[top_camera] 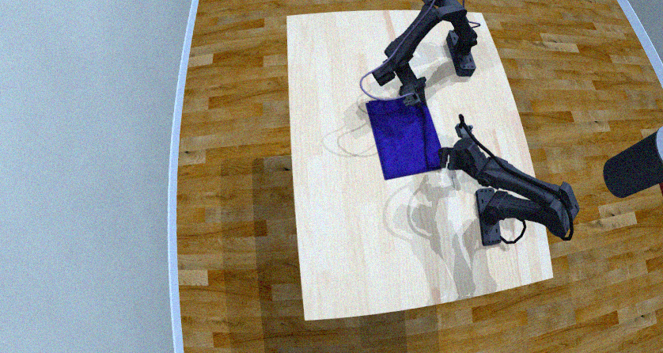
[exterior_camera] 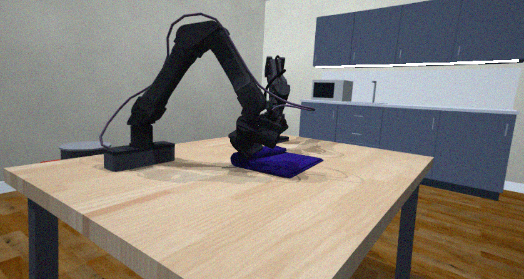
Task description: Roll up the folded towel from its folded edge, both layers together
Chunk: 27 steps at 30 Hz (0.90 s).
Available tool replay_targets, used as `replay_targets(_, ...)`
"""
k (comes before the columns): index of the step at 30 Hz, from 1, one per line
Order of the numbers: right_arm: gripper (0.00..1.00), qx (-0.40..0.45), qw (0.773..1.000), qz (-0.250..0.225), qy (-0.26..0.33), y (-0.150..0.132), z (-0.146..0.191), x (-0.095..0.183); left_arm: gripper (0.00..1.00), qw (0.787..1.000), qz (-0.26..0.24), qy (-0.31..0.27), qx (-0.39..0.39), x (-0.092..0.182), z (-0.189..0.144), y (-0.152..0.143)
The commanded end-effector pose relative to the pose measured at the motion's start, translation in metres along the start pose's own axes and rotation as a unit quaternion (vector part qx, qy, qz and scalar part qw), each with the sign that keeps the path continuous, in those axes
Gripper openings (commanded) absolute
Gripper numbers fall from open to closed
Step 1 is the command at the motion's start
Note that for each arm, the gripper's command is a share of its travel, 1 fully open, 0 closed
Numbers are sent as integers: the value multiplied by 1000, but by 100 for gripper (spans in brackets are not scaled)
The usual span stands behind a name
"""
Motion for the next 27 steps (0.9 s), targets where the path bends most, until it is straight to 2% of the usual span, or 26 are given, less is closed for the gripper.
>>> replay_targets(1, 17, -29, 998, 1, 56, -3, 11, -2, 97, 993, -25, 112, -15, -2, 21, 15)
replay_targets(10, 17, -38, 997, 0, 66, -4, 10, -2, 98, 993, -26, 113, -23, -3, 23, 14)
replay_targets(16, 17, -38, 997, 0, 66, -10, 5, -9, 98, 994, -30, 86, -54, -11, 36, 11)
replay_targets(27, 17, -38, 997, 0, 66, -10, 5, -9, 98, 994, -30, 85, -56, -25, 34, 1)
Point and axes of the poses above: on each arm, the point where the finger pads meet when closed, its own x axis back along the fingers, its own z axis across the jaws, y = z × x, the point moved 1 cm from there along x, back along the fingers, and after that the axes turned 13 degrees about x, right-handed, at the moved point
